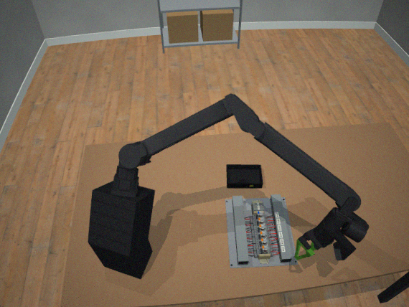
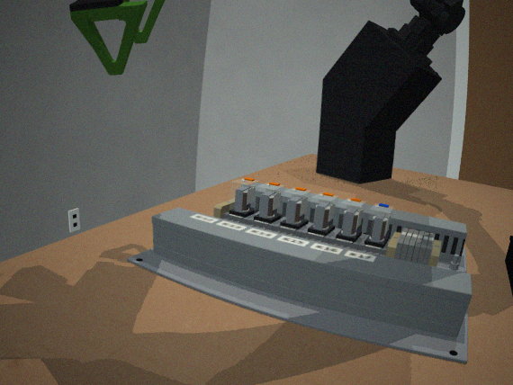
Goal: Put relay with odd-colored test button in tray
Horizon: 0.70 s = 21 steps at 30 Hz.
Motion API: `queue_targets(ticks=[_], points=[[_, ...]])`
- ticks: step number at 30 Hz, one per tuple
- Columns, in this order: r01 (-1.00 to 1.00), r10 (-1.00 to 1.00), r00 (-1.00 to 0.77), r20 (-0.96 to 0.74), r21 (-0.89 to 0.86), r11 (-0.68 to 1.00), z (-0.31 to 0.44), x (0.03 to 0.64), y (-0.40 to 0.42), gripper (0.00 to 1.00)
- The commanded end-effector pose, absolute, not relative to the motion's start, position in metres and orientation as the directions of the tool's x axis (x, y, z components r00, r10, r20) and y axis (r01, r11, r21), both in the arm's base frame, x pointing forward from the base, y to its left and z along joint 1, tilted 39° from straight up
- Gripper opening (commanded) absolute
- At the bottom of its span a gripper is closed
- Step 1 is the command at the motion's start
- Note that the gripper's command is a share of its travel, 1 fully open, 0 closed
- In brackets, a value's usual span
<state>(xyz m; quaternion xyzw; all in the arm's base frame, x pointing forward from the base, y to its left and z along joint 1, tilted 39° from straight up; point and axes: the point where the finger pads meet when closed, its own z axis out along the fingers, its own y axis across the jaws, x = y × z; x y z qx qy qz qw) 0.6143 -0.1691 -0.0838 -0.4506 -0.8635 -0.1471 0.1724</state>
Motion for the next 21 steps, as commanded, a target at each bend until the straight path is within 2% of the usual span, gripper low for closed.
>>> queue_targets(ticks=[1, 17, 18, 21], points=[[0.831, 0.733, -0.534, 0.422, 0.105, 0.546, -0.078, 0.616, -0.174, 1.00], [0.831, 0.733, -0.534, 0.422, 0.105, 0.546, -0.078, 0.616, -0.174, 1.00], [0.834, 0.743, -0.537, 0.400, 0.118, 0.539, -0.068, 0.623, -0.182, 0.59], [0.834, 0.743, -0.537, 0.400, 0.118, 0.539, -0.068, 0.623, -0.182, 0.59]])
